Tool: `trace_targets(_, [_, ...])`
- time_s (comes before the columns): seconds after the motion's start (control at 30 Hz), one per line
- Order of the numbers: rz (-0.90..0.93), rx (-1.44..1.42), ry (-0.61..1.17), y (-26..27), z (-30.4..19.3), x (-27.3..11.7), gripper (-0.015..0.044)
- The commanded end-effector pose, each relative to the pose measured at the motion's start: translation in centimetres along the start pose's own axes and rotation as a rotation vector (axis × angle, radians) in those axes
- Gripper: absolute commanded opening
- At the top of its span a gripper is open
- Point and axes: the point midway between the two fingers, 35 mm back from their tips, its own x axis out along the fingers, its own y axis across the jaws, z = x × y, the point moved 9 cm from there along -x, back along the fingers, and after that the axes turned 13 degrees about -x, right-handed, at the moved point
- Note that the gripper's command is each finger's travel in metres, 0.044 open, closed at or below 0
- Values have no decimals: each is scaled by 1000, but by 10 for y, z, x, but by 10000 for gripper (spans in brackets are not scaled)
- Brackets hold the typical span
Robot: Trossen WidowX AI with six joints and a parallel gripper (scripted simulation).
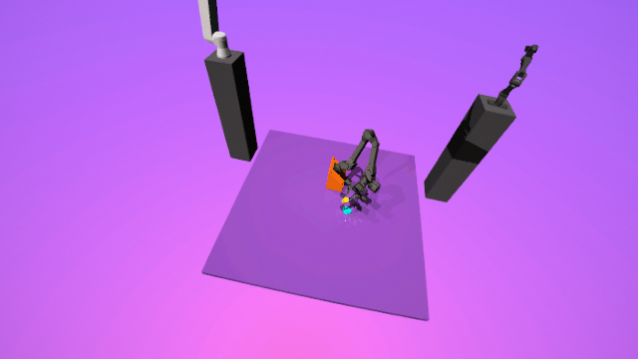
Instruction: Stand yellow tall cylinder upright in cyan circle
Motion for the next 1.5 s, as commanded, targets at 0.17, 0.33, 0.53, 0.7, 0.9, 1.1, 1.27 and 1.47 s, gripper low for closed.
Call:
trace_targets(0.17, [13, 43, -56, -1, -3, -4, 105])
trace_targets(0.33, [23, 67, -85, -1, -4, -6, 105])
trace_targets(0.53, [35, 97, -120, -1, -6, -8, 105])
trace_targets(0.7, [46, 122, -148, -2, -7, -10, 105])
trace_targets(0.9, [60, 155, -180, -3, -9, -13, 105])
trace_targets(1.1, [75, 188, -212, -3, -11, -16, 105])
trace_targets(1.27, [88, 217, -238, -4, -12, -18, 105])
trace_targets(1.47, [104, 252, -268, -5, -14, -20, 105])
